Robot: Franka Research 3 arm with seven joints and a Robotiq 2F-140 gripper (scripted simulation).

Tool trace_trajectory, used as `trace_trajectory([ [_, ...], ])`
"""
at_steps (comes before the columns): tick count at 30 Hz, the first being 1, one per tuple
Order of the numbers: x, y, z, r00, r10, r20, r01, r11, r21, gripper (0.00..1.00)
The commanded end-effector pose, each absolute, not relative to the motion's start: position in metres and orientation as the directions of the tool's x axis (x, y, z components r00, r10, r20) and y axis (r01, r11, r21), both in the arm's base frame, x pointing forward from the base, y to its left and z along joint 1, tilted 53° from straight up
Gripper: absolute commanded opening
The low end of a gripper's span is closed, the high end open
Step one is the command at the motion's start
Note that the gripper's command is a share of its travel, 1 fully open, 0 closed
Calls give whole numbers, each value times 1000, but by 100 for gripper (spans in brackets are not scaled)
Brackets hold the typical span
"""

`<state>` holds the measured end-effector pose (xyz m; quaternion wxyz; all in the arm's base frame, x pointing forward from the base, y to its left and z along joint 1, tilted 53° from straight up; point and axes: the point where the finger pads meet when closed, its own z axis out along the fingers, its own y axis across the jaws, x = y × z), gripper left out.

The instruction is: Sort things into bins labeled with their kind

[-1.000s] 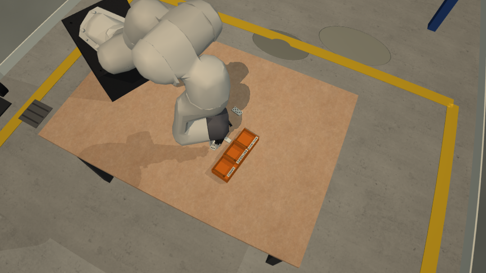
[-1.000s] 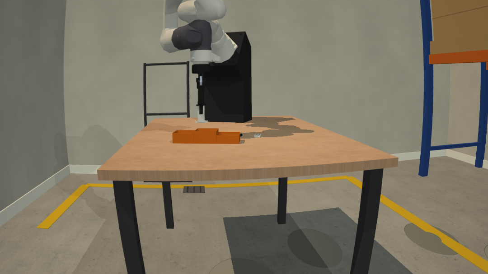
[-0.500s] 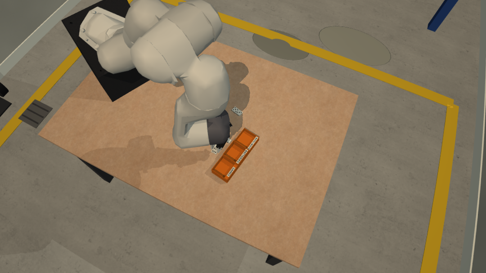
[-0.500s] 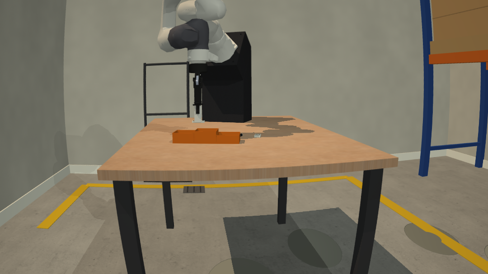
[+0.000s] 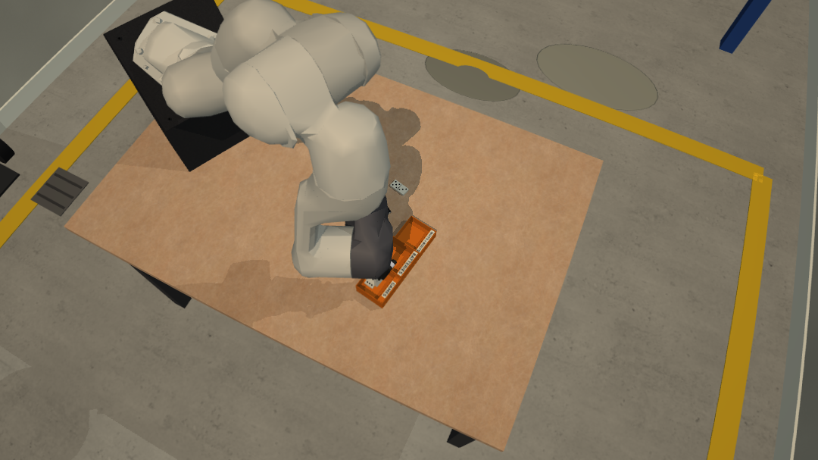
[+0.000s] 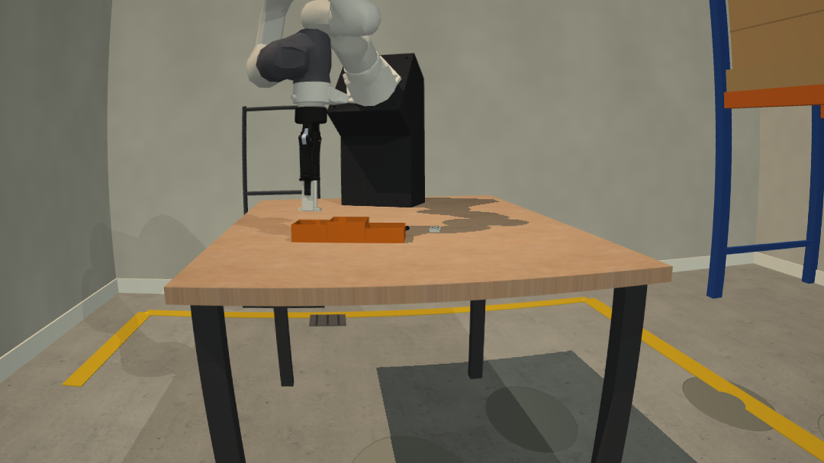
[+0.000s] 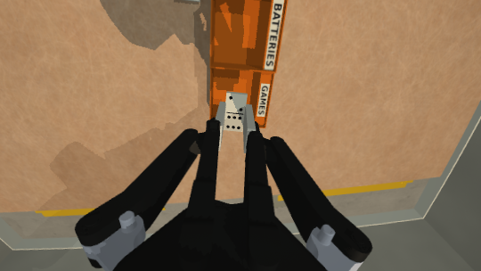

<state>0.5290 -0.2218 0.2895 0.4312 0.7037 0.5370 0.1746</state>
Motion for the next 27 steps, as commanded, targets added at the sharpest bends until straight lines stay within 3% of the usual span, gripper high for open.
trace_trajectory([
  [1,531,-215,290,330,916,-229,636,-37,770,13],
  [27,536,-217,284,330,916,-229,636,-37,770,13],
])
